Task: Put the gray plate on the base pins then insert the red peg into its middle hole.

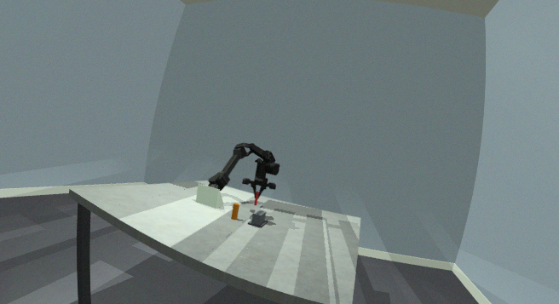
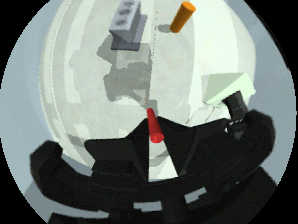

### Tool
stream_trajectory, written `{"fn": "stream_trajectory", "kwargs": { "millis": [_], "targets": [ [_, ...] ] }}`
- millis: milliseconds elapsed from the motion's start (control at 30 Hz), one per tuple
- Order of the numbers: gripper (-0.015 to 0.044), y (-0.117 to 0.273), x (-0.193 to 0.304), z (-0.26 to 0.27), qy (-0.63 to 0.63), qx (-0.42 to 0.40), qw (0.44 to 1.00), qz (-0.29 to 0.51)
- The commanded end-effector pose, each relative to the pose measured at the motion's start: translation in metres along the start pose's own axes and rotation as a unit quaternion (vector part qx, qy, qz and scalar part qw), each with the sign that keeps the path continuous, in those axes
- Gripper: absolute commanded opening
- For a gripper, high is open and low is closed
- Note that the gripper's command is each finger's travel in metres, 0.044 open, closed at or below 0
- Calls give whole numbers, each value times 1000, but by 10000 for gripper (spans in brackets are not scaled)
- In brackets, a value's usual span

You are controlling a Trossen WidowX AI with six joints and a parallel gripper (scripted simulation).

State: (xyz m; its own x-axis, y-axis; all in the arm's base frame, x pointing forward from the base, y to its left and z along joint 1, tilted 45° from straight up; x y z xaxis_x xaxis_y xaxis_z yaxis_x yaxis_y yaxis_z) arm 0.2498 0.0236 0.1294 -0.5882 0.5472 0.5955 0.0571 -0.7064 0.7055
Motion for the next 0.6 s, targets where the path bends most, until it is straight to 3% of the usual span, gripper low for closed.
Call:
{"fn": "stream_trajectory", "kwargs": {
  "millis": [0, 233, 567],
  "targets": [
    [0, 13, -2, 1, -4, 1, 1000, -2],
    [0, 36, -2, 1, -11, 0, 1000, 0],
    [0, 29, -22, 2, -8, -9, 1000, -4]
  ]
}}
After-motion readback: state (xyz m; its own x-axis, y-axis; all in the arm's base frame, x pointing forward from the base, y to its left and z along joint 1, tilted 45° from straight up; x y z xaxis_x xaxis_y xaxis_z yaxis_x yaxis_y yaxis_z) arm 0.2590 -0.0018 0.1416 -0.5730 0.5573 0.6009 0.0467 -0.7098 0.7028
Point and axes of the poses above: the point midway between the two fingers, 35 mm back from their tips, its own y axis back along the fingers, its own z axis across the jaws, x = y × z, the point moved 3 cm from there along y, back along the fingers, and after that the axes turned 14 degrees about y, right-handed, at the moved point
